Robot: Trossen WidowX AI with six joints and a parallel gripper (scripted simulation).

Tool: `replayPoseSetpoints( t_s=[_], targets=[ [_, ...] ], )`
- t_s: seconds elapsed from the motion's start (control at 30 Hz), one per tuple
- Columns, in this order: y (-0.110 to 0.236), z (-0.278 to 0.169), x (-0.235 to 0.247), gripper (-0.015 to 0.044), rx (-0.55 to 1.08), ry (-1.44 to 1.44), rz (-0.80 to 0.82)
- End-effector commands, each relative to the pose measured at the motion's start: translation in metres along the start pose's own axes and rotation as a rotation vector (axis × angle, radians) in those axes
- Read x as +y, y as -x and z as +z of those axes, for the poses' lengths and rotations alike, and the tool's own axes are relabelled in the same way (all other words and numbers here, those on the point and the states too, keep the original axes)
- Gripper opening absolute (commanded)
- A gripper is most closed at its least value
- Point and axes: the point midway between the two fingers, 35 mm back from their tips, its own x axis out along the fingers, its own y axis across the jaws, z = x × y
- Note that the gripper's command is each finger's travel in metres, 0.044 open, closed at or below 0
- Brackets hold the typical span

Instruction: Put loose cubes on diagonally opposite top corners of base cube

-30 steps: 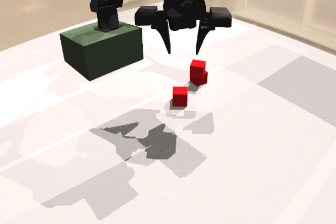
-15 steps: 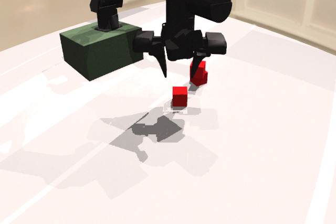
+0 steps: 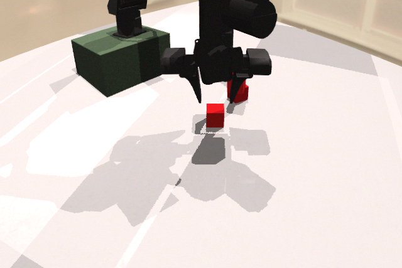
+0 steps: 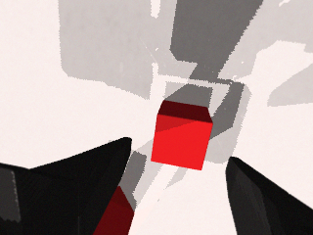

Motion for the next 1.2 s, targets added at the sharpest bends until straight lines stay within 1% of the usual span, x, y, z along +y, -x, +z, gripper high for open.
replayPoseSetpoints(
  t_s=[0.0, 0.53, 0.73, 0.9, 1.17],
  targets=[
    [-0.006, 0.0, 0.0, 0.0265, -0.002, 0.006, -0.002],
    [-0.03, 0.0, -0.001, 0.0265, -0.002, 0.006, -0.002],
    [-0.03, 0.0, -0.001, 0.0107, -0.002, 0.006, -0.002],
    [-0.028, 0.0, -0.001, 0.0105, -0.002, 0.006, -0.002],
    [-0.004, 0.003, 0.002, 0.0105, -0.002, 0.006, -0.002]
  ],
)
